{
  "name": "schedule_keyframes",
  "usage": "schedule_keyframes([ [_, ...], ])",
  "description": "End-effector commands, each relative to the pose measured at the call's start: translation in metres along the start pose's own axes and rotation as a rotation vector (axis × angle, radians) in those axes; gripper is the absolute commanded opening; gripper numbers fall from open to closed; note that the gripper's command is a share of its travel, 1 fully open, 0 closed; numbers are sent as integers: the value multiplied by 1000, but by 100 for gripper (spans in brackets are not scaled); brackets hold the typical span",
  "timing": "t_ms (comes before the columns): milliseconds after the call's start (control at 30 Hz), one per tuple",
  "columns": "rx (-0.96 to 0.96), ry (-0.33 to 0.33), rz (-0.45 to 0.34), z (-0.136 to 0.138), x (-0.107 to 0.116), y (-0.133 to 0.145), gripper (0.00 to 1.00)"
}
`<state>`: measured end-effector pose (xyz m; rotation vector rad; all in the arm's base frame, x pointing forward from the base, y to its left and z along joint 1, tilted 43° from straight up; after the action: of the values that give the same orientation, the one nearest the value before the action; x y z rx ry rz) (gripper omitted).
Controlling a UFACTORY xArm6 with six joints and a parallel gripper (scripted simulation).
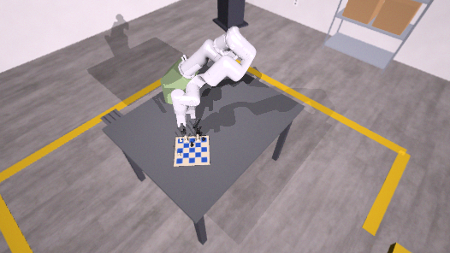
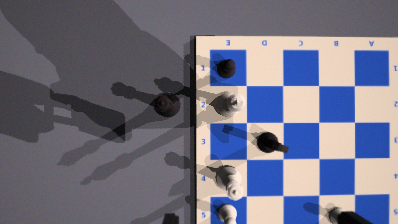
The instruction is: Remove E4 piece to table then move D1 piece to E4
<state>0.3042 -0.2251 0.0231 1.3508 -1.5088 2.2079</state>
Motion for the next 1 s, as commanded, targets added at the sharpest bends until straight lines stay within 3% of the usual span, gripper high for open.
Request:
schedule_keyframes([
  [0,0,2,0,1,18,0,100],
  [400,0,2,0,1,47,0,100],
  [967,0,2,0,1,49,0,100],
])
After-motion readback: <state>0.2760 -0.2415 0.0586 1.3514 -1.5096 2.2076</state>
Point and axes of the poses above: the point where the finger pads meet when closed, its own x axis back along the fingers, its own z axis across the jaws, y = z × x, the point moved 6 cm from there along x, back along the fingers, and after that the axes turned 15 degrees about -x, right-handed, at the moved point
